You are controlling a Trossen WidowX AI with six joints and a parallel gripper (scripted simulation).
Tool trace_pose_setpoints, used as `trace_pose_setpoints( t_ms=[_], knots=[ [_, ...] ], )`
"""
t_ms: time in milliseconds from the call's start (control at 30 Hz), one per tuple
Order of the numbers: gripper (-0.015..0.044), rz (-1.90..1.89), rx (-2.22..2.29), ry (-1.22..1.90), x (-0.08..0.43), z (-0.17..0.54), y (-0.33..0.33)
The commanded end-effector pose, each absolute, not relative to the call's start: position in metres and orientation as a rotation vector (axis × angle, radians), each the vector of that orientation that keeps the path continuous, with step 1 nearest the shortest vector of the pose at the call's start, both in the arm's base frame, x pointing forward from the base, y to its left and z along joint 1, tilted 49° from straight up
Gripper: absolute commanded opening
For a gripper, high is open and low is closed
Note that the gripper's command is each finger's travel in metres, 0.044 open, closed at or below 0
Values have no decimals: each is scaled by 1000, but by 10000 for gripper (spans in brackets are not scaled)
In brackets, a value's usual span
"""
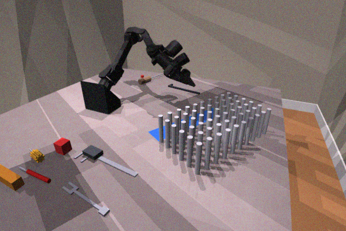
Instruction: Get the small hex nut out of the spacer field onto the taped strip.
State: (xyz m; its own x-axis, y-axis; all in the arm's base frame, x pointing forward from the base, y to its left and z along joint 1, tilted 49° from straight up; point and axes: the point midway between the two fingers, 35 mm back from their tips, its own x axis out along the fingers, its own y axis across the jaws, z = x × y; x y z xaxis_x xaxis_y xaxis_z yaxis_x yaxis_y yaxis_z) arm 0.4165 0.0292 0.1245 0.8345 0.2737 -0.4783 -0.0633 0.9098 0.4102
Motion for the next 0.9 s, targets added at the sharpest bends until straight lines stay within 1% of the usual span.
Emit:
trace_pose_setpoints(
  t_ms=[0,67,200,433,667,867],
  knots=[
    [440,195,386,559,416,125,33],
    [440,259,267,544,411,135,55],
    [440,450,-89,463,388,164,121],
    [440,739,-675,207,318,214,213],
    [440,921,-1148,-133,236,255,264],
    [440,999,-1517,-514,159,286,281]
  ],
)
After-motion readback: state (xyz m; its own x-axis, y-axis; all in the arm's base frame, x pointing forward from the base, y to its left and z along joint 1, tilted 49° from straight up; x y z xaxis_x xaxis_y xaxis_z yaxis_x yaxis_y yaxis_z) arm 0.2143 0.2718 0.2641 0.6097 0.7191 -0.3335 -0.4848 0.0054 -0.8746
